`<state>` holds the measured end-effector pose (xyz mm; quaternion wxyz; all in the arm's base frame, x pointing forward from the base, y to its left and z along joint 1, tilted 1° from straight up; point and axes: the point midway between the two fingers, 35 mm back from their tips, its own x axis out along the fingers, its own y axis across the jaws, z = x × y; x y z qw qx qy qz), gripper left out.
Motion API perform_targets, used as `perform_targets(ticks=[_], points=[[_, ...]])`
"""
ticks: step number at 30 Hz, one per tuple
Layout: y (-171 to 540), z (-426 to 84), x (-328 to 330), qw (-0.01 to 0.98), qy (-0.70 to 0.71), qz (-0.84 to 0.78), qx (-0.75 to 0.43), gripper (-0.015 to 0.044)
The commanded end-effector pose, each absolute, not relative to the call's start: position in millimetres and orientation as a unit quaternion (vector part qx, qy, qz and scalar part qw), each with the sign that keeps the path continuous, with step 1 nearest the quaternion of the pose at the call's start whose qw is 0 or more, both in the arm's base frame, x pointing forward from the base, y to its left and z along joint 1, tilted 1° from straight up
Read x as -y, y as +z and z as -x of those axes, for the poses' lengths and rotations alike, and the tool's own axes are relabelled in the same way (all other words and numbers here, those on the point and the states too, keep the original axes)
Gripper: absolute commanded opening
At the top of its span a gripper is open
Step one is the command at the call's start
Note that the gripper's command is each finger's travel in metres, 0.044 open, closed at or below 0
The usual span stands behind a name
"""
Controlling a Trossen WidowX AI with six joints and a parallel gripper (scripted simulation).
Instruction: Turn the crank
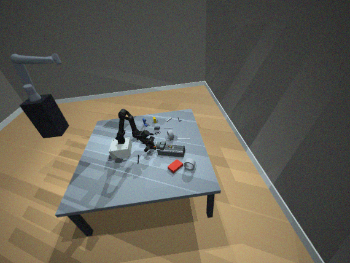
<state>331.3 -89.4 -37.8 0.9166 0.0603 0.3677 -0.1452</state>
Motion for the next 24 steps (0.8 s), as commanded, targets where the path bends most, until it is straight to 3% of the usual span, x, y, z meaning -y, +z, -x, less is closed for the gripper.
perform_targets(ticks=[1,24], points=[[-36.7,-333.8,80.7,0.919,-0.131,-0.061,-0.367,0.0],[-33.0,-335.0,74.3,0.919,-0.131,-0.061,-0.367,0.0]])
